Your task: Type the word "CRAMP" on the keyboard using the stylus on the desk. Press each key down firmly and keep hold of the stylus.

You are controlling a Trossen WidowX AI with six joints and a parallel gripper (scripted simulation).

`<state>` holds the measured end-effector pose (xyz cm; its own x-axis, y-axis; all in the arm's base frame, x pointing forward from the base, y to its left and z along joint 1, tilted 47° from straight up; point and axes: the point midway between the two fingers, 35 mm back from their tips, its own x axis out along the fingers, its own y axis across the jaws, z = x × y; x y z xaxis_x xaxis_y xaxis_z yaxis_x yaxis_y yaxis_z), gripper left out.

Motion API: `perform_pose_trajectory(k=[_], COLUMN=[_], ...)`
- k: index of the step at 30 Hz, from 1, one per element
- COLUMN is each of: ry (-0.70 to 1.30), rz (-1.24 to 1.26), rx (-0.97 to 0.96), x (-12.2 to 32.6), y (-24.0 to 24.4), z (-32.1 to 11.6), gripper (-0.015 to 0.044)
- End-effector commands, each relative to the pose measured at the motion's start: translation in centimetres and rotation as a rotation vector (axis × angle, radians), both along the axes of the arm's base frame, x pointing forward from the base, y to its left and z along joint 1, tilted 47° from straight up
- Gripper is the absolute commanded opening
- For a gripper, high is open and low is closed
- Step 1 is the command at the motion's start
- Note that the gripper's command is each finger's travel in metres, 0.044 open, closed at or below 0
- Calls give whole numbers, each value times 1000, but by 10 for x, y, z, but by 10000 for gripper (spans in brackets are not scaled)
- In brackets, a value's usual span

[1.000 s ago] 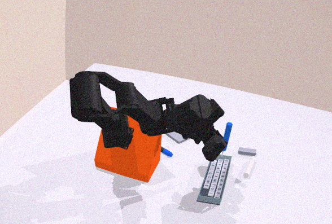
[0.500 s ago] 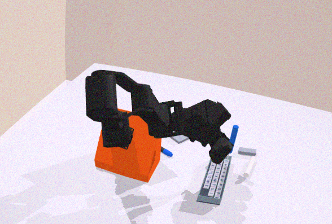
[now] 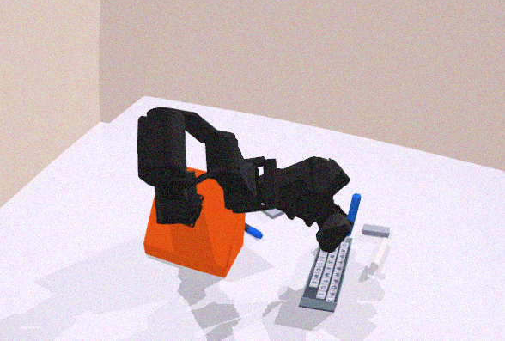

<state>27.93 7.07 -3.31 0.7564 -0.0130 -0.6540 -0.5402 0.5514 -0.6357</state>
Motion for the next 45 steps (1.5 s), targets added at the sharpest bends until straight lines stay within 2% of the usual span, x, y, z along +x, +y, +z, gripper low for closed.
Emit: perform_pose_trajectory(k=[1,2,3,45], ry=[0,0,1,1], rz=[6,6,6,6], rx=[-1,-1,-1,-1], x=[1,2,3,2], y=[1,1,1,-9], z=[-1,-1,-2,-10], gripper=[53,79,81,81])
